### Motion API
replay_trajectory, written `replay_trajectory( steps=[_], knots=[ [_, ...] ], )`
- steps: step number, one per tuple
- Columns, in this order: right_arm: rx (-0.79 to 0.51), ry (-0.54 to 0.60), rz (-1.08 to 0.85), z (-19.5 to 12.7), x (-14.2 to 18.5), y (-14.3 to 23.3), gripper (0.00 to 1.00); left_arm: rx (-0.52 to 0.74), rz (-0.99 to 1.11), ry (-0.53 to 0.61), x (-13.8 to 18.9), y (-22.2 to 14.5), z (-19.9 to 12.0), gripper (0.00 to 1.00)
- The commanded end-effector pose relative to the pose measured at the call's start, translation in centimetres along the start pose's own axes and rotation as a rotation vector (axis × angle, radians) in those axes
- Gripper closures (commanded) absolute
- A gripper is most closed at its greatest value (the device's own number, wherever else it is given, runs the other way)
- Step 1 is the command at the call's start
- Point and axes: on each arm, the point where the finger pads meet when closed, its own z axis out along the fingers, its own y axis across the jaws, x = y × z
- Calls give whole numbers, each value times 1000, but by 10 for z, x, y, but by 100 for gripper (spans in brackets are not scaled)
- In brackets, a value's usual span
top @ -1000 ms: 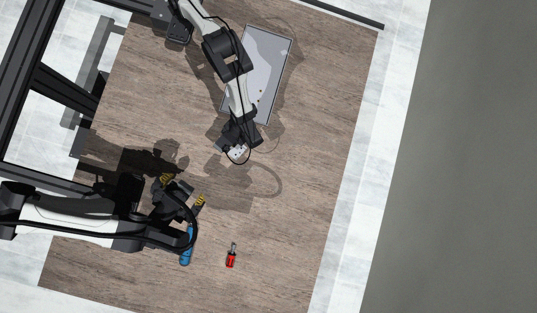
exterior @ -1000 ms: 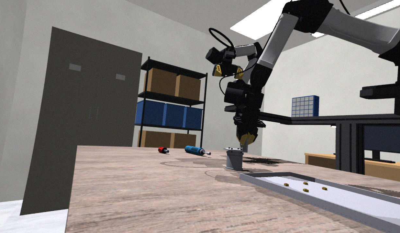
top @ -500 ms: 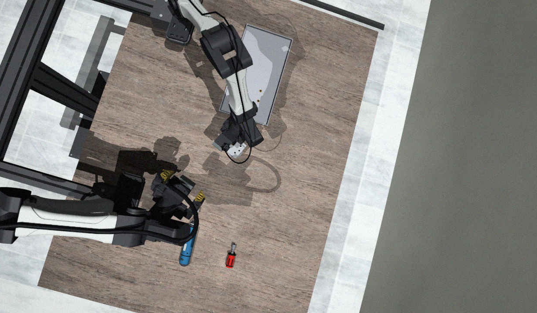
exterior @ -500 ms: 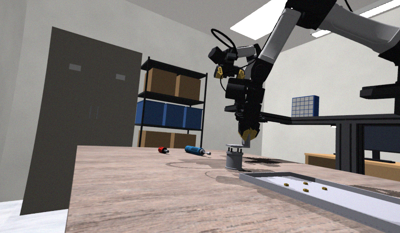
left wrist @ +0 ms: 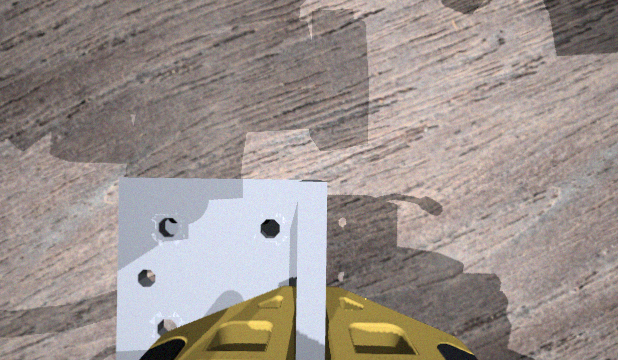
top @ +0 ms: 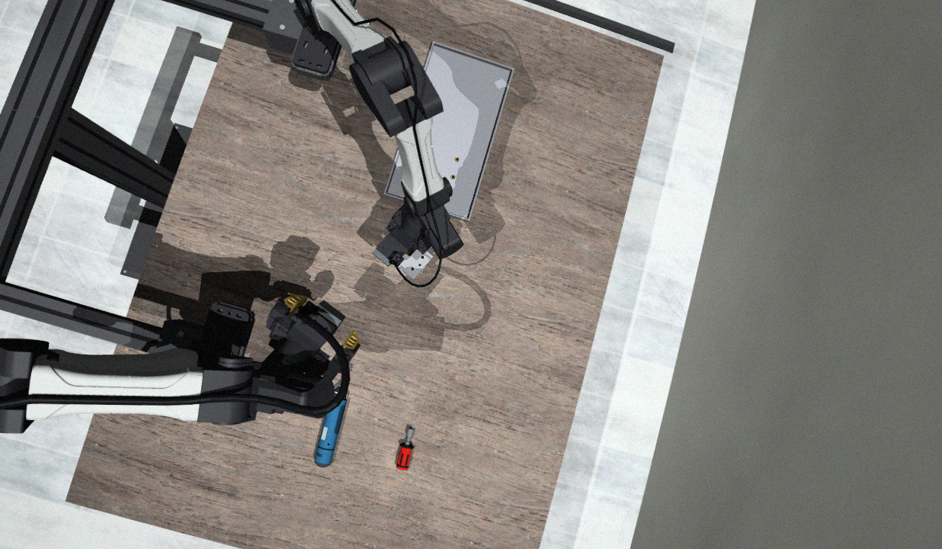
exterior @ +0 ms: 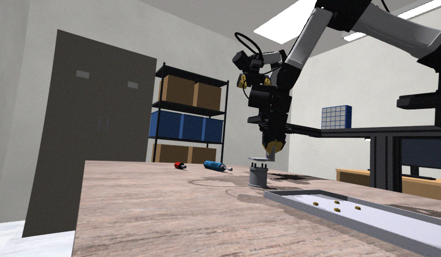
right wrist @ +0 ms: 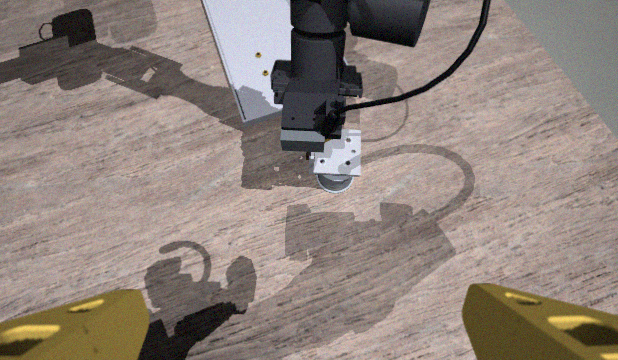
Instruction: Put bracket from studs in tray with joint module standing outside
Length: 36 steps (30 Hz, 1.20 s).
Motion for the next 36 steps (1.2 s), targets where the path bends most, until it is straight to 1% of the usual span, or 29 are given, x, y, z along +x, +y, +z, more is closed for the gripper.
replay_trajectory(
  steps=[1, 6, 11, 14, 17, 19, 21, 23, 25, 28, 32, 34, 36],
  knots=[
    [32, 8, -4, 1, -1, -4, 0, -41, 27, -20, -18, 10, -23, 100],
    [87, -6, -13, 1, -15, -21, 0, -21, 15, -11, -17, 4, -30, 100],
    [145, -21, -15, 16, -37, -41, 0, -37, 28, -29, -19, 9, -41, 100],
    [189, -51, -13, 37, -63, -53, 0, -66, 26, -39, -5, 16, -47, 100],
    [218, -98, -5, 64, -94, -57, 0, -88, 17, -36, 21, 22, -54, 100],
    [218, -98, -5, 64, -94, -57, 0, -88, 17, -36, 21, 22, -54, 100],
    [218, -125, -1, 84, -112, -52, 0, -104, 11, -31, 41, 24, -59, 100],
    [209, -156, 5, 107, -130, -40, 0, -124, 2, -24, 70, 25, -64, 100],
    [196, -187, 11, 129, -147, -24, 0, -118, -23, -12, 108, 14, -61, 100],
    [169, -227, 22, 159, -165, 4, 0, -147, -62, 1, 162, 2, -71, 100],
    [132, -267, 36, 189, -179, 41, 0, -176, -133, 15, 224, -28, -83, 100],
    [114, -279, 40, 201, -182, 57, 0, -188, -167, 19, 248, -44, -88, 100],
    [114, -279, 40, 201, -182, 57, 0, -188, -167, 19, 248, -44, -88, 100]
  ],
)
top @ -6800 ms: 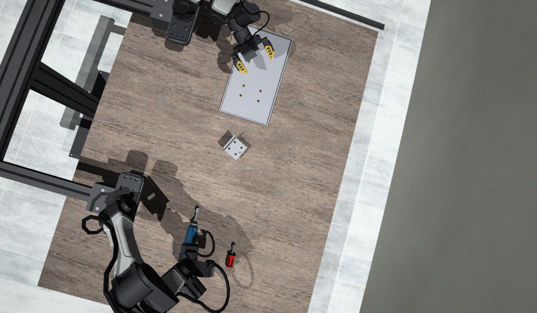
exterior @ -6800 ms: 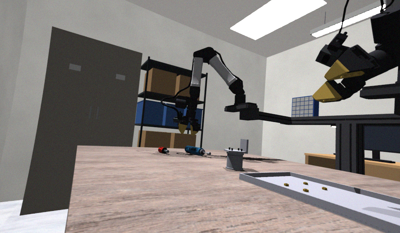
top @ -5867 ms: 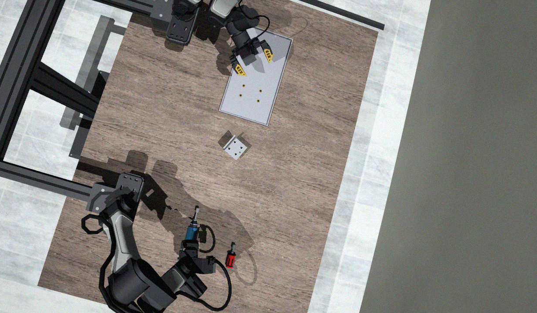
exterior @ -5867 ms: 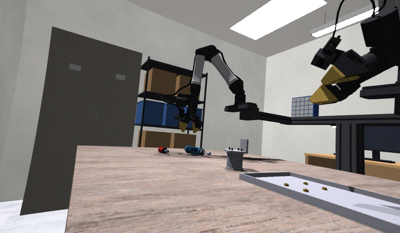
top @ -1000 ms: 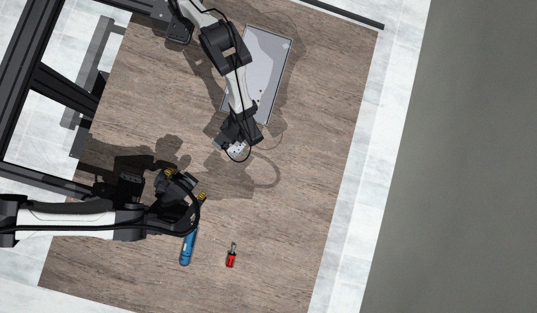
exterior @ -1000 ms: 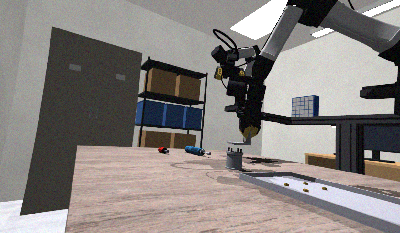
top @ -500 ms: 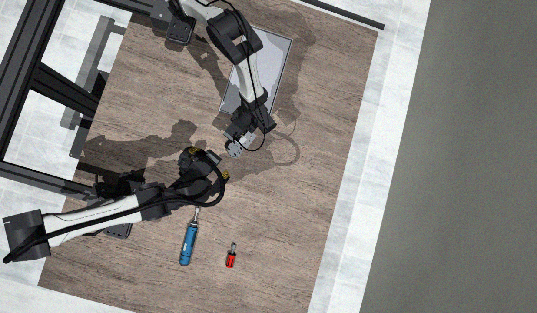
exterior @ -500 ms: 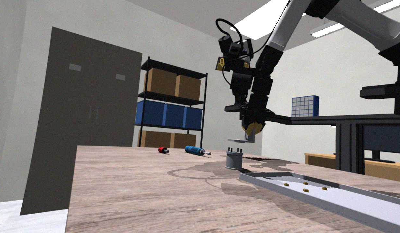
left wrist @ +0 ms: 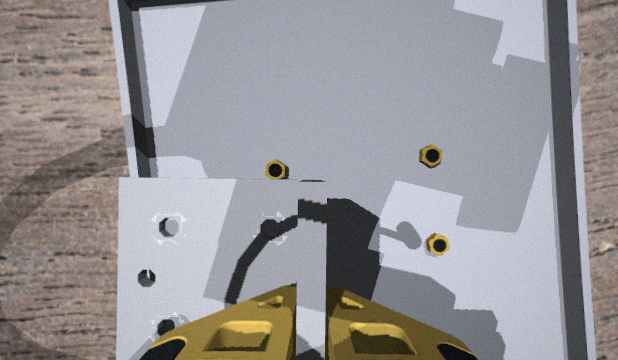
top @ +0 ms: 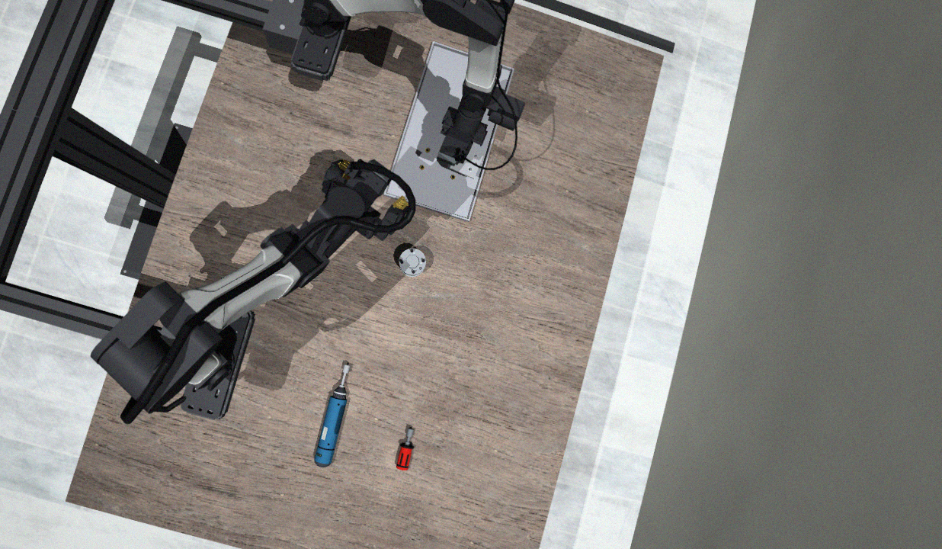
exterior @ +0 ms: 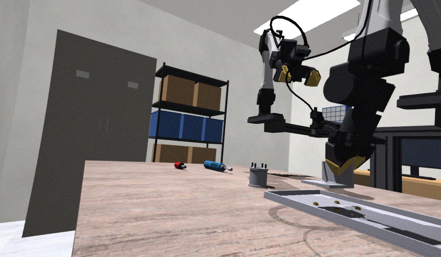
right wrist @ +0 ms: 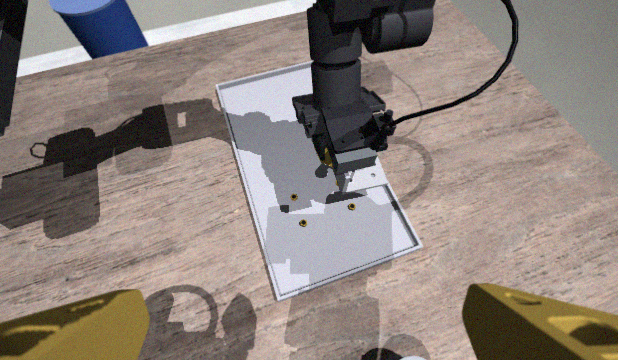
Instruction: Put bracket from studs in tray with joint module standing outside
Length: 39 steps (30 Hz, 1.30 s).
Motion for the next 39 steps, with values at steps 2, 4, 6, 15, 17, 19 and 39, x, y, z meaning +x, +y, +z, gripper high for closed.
replay_trajectory(
  steps=[2, 4, 6, 15, 17, 19, 39],
  knots=[
    [101, -145, 53, 19, -36, -3, 0, -67, 86, -24, 18, 3, -10, 100],
    [85, -148, 53, 27, -35, 11, 0, -74, 53, -24, 40, -10, -14, 100],
    [71, -145, 50, 33, -33, 21, 0, -68, 21, -29, 58, -27, -14, 100],
    [53, -123, 35, 36, -27, 28, 0, -60, -65, -43, 89, -67, -16, 100],
    [53, -123, 35, 36, -27, 28, 0, -60, -65, -43, 89, -67, -16, 100],
    [53, -123, 35, 36, -27, 28, 0, -73, -73, -39, 92, -65, -21, 100],
    [61, -119, 40, 48, -19, 29, 0, -64, -80, -43, 104, -67, 8, 100]
  ],
)
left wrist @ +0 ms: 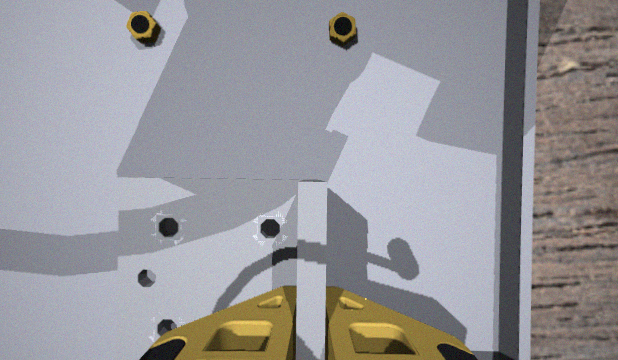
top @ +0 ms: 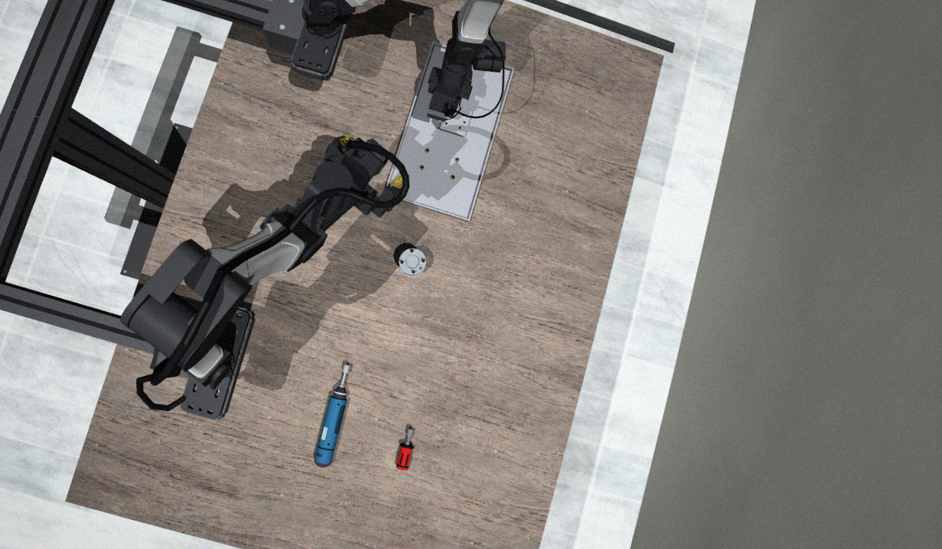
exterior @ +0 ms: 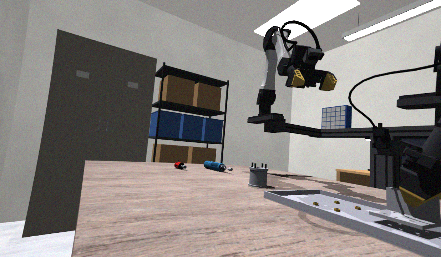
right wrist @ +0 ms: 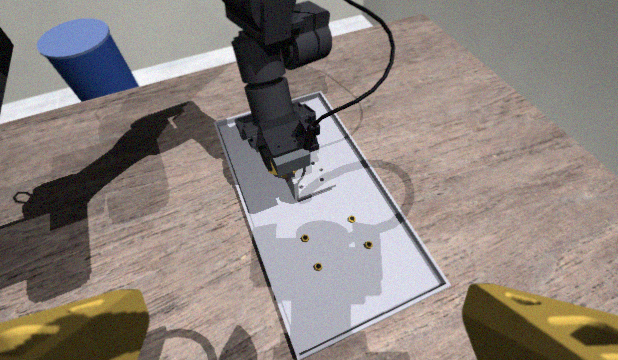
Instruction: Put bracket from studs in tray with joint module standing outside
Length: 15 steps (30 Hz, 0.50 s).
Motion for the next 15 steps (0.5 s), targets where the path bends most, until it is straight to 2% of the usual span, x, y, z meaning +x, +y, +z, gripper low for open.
replay_trajectory(
  steps=[1, 9, 10, 12, 15],
  knots=[
    [9, -31, 3, 7, -10, 2, 0, -7, 10, -18, 1, -3, 10, 100],
    [12, -34, 4, 17, -6, 3, 0, -11, 12, -17, 2, 0, 8, 100],
    [12, -33, 5, 18, -5, 3, 0, -10, 11, -17, 2, 0, 8, 89],
    [12, -33, 5, 18, -5, 3, 0, -10, 11, -17, 2, 0, 8, 89],
    [13, -35, 5, 22, -3, 3, 0, -12, 12, -2, 2, 4, -10, 56]
  ],
)
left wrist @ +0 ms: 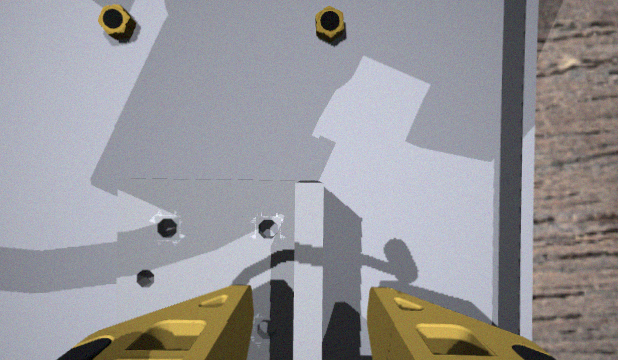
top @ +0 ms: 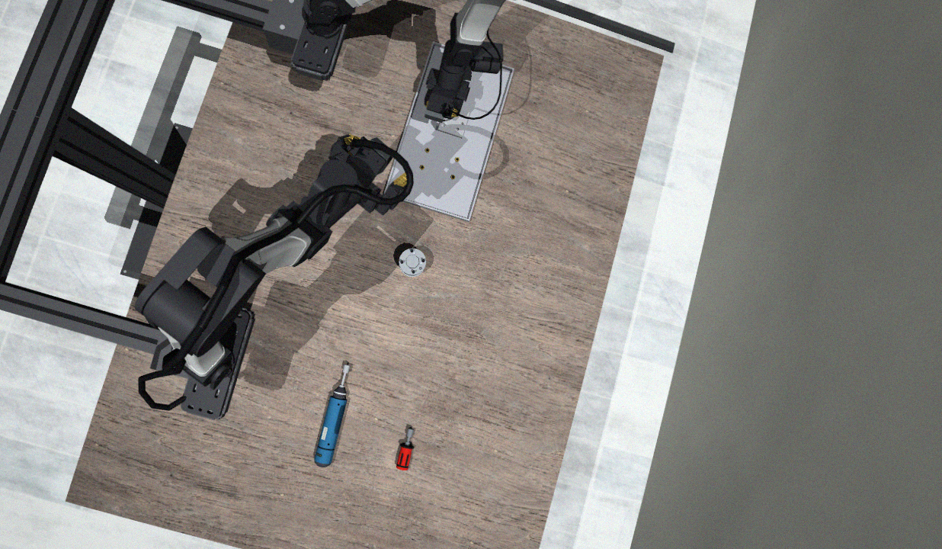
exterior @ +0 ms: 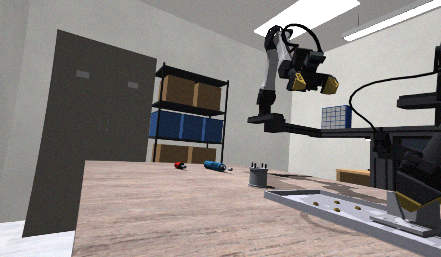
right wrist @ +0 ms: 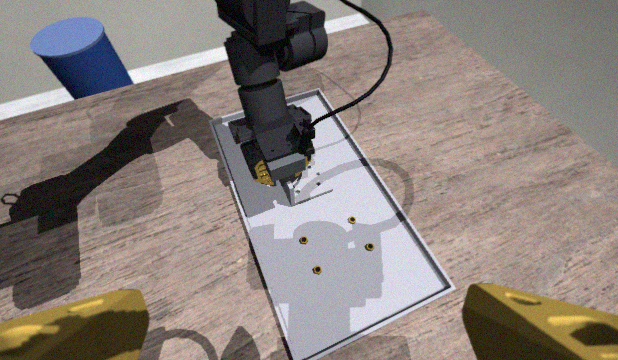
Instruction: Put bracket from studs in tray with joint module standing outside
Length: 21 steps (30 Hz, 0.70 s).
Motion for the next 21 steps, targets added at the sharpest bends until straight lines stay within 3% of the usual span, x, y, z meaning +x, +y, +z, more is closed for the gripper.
replay_trajectory(
  steps=[1, 5, 12, 21],
  knots=[
    [7, -35, 3, 8, -11, 3, 0, -15, 10, 9, 0, 8, -24, 44],
    [9, -36, 3, 13, -9, 3, 0, -11, 9, 14, 0, 1, -38, 3],
    [16, -38, 7, 21, -6, 0, 0, -19, 12, 9, 0, 4, -80, 3],
    [17, -39, 7, 25, -4, 0, 0, -7, 6, -12, -1, 3, -68, 3]
  ],
)
